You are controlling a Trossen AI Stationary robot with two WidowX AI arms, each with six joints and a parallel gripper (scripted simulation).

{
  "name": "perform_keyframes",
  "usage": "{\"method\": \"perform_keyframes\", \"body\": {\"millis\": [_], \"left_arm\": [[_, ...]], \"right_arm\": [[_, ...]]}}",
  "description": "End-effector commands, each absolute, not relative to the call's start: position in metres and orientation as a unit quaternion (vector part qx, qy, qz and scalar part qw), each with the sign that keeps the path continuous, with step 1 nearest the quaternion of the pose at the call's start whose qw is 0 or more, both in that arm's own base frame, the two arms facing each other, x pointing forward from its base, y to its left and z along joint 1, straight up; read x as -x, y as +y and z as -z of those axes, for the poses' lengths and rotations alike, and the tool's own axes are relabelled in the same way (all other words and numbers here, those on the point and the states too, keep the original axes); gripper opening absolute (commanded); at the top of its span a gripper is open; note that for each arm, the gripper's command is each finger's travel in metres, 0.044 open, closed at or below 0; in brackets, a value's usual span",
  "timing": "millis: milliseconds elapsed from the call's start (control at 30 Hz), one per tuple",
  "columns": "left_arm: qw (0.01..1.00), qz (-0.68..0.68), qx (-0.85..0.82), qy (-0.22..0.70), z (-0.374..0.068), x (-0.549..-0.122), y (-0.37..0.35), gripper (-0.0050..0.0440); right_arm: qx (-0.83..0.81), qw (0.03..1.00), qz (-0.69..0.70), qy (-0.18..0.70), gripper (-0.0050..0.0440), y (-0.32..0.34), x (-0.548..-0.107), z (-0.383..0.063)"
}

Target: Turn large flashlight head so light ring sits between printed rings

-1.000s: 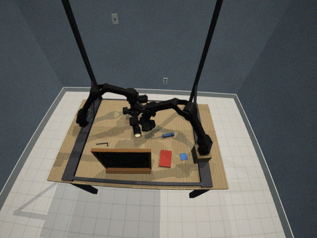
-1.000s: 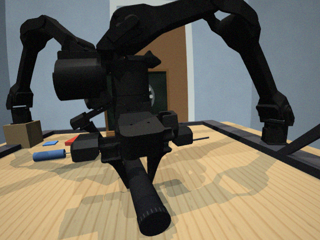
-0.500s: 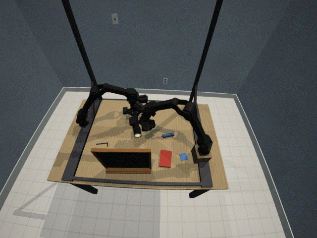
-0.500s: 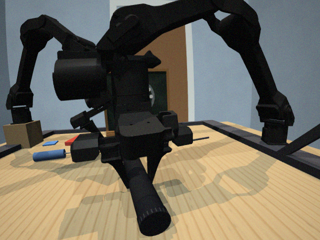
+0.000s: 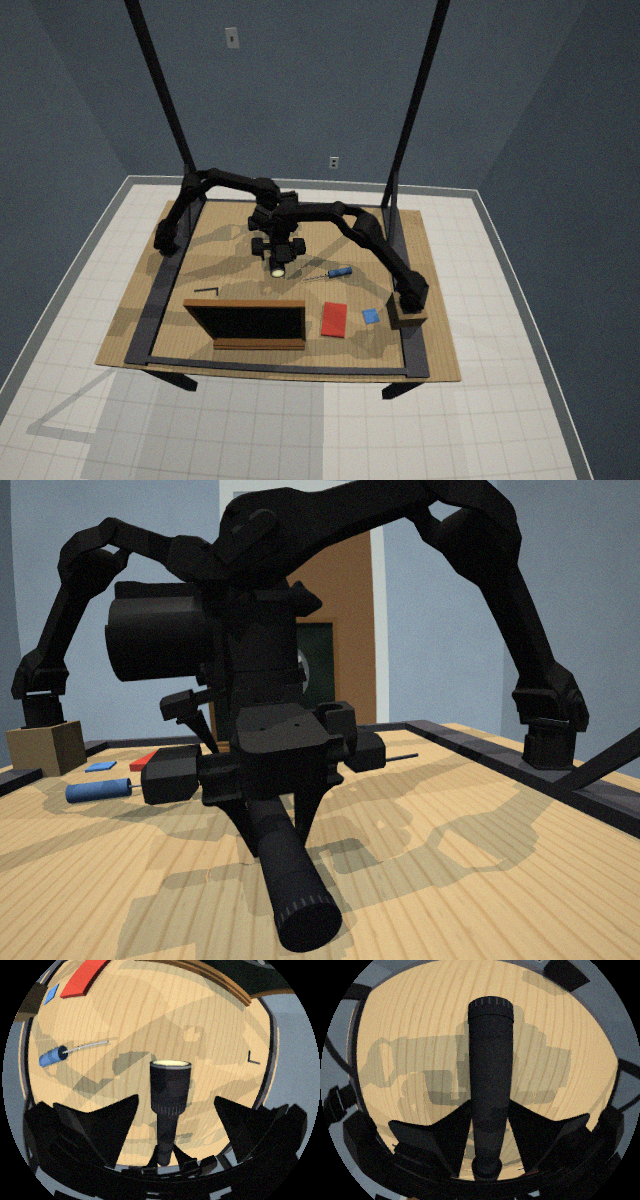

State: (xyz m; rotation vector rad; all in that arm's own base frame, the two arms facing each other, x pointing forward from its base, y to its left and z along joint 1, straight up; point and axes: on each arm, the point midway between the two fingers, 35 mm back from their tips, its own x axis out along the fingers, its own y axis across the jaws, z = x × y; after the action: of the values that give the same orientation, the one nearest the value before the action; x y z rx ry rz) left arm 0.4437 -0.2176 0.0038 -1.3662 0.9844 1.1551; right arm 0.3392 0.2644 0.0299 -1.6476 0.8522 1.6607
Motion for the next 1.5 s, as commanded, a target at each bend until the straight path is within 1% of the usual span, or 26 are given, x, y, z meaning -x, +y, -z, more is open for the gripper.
{"method": "perform_keyframes", "body": {"millis": [0, 300, 400, 1067, 1467], "left_arm": [[0.513, -0.480, 0.574, 0.421, -0.018, -0.452, -0.221, 0.0440], [0.474, -0.516, 0.544, 0.461, -0.019, -0.454, -0.215, 0.0440], [0.465, -0.529, 0.533, 0.470, -0.015, -0.449, -0.213, 0.0440], [0.473, -0.514, 0.546, 0.463, -0.025, -0.456, -0.217, 0.0440], [0.472, -0.516, 0.544, 0.464, -0.004, -0.455, -0.217, 0.0440]], "right_arm": [[0.632, 0.332, -0.626, 0.314, 0.0130, 0.267, -0.343, -0.041], [0.632, 0.332, -0.626, 0.314, 0.0130, 0.267, -0.343, -0.041], [0.632, 0.332, -0.626, 0.314, 0.0130, 0.267, -0.343, -0.041], [0.632, 0.332, -0.626, 0.314, 0.0130, 0.267, -0.343, -0.041], [0.632, 0.332, -0.626, 0.314, 0.0130, 0.267, -0.343, -0.041]]}}
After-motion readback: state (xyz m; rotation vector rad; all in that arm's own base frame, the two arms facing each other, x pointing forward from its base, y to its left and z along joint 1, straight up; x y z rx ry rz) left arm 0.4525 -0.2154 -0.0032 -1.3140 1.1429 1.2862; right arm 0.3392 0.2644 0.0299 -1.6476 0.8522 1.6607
